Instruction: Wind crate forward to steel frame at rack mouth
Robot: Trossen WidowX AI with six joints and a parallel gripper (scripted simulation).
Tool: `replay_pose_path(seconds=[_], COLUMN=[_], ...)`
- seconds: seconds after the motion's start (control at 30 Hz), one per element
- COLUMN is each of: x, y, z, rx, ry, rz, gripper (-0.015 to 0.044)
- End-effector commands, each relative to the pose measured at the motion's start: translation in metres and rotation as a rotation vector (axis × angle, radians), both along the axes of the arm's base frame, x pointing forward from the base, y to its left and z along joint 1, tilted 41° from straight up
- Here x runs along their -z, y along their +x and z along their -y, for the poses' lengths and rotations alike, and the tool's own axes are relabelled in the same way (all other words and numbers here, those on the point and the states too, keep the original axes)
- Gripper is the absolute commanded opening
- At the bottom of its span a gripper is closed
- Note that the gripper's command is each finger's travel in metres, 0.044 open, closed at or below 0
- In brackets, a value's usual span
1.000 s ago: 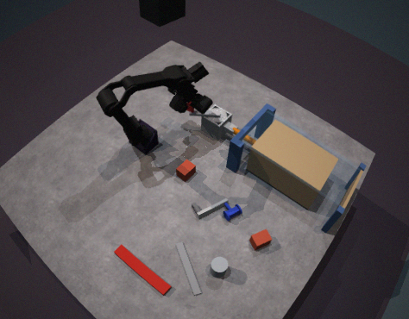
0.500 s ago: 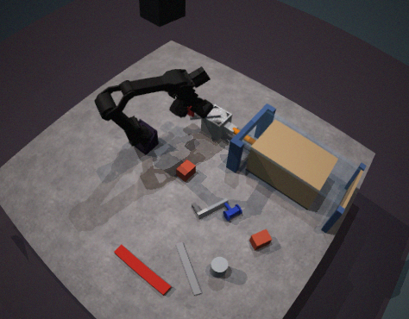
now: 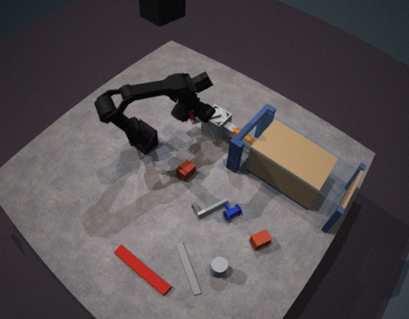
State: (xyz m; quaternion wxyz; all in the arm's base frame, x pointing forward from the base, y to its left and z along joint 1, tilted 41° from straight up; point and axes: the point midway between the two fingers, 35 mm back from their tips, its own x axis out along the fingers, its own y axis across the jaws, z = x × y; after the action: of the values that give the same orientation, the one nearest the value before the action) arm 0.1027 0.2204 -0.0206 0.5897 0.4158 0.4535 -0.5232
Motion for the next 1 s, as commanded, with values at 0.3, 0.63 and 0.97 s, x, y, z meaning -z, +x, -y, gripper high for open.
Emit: replay_pose_path(seconds=[0.3, 0.63, 0.97], x=[-0.004, -0.005, -0.005], y=[0.032, 0.047, 0.062], z=[0.007, 0.005, 0.002], rx=[0.006, 0.006, 0.006], ry=[-0.021, -0.021, -0.021], rz=[0.04, 0.041, 0.042], gripper=[0.0, 0.0, 0.0])
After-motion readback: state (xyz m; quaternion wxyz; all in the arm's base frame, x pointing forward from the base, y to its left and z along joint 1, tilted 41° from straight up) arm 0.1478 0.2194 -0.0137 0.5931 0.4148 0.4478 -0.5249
